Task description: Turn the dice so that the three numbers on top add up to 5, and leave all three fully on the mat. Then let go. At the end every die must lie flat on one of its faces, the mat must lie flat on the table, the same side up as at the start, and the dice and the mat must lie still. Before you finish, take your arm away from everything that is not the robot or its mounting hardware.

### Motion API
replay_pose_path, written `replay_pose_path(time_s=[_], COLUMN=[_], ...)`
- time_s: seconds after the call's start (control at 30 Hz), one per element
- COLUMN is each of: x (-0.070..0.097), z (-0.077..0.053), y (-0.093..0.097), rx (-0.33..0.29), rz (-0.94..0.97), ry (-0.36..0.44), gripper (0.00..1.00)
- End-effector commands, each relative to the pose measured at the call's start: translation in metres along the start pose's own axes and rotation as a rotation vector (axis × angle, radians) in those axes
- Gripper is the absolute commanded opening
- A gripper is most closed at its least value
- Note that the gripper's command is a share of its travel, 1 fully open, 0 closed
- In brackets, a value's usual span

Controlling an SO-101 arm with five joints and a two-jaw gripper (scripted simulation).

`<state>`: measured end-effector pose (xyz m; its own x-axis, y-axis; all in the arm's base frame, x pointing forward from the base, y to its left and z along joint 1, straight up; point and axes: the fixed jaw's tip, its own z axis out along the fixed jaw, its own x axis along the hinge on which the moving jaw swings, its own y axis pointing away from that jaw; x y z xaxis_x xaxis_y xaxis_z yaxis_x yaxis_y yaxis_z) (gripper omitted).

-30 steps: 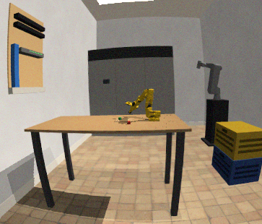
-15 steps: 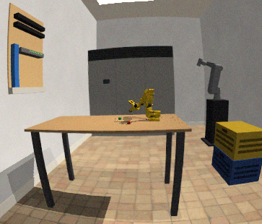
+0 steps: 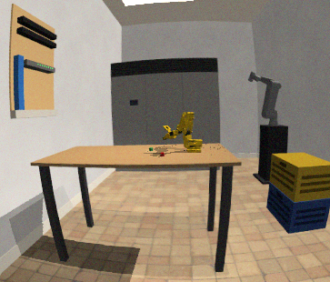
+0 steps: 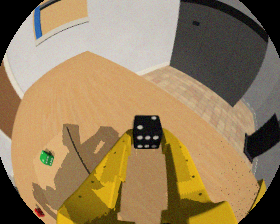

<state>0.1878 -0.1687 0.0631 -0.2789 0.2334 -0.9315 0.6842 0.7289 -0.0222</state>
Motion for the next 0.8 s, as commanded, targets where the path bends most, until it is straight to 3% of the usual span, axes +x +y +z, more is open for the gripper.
replay_pose_path(time_s=[0.0,0.77], x=[-0.0090,-0.0049], z=[-0.0012,-0.0006], y=[0.0012,0.0054], rx=[-0.004,-0.020], rz=[0.011,0.032], ry=[-0.045,-0.028], gripper=[0.00,0.00])
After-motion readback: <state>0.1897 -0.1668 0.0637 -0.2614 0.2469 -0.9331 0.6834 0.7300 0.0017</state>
